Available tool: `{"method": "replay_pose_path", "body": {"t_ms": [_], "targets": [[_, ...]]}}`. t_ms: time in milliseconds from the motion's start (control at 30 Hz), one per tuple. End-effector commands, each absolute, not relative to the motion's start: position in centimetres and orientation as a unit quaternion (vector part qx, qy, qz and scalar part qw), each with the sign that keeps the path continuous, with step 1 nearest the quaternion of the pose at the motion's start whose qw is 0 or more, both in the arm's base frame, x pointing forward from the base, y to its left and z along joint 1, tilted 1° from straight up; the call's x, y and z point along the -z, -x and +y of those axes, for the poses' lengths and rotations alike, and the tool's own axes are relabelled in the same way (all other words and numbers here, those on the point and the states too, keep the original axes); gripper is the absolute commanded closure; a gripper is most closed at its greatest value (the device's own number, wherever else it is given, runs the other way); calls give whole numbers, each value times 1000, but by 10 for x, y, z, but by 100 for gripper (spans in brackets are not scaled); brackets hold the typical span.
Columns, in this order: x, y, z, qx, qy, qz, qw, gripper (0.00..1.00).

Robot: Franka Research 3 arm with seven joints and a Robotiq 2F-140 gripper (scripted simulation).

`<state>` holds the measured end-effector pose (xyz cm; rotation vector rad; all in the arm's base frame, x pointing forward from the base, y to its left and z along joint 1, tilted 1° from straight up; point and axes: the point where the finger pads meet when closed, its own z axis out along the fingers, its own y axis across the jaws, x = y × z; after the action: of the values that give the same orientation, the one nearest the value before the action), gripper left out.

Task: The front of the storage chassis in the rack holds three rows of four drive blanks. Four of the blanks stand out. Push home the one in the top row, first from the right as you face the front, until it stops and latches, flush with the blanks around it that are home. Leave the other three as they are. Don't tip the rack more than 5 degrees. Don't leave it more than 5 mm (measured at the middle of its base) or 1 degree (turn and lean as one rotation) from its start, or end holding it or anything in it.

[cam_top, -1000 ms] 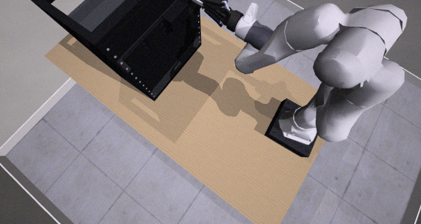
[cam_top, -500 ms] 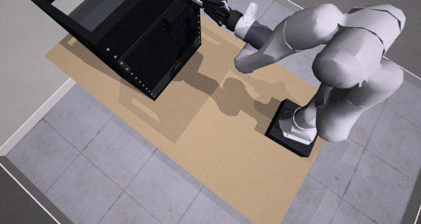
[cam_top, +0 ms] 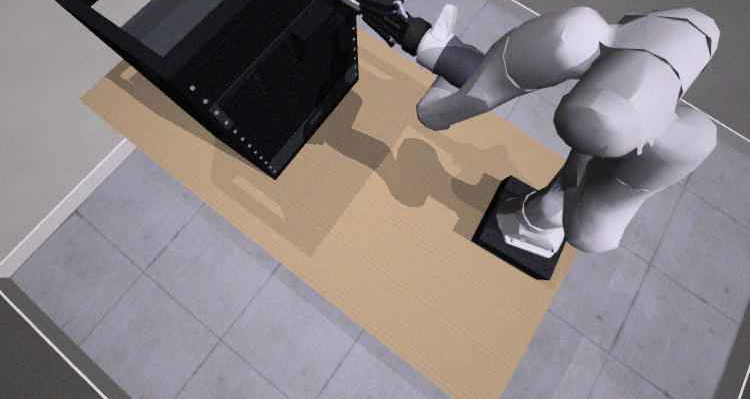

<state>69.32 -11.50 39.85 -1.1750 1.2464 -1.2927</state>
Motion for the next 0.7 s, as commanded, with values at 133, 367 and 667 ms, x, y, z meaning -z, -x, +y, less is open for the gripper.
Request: {"method": "replay_pose_path", "body": {"t_ms": [133,367,667], "targets": [[-392,-697,-113,523,483,516,476,100],[-392,-698,-113,523,483,516,476,100],[-391,-701,-113,523,483,516,476,100]]}}
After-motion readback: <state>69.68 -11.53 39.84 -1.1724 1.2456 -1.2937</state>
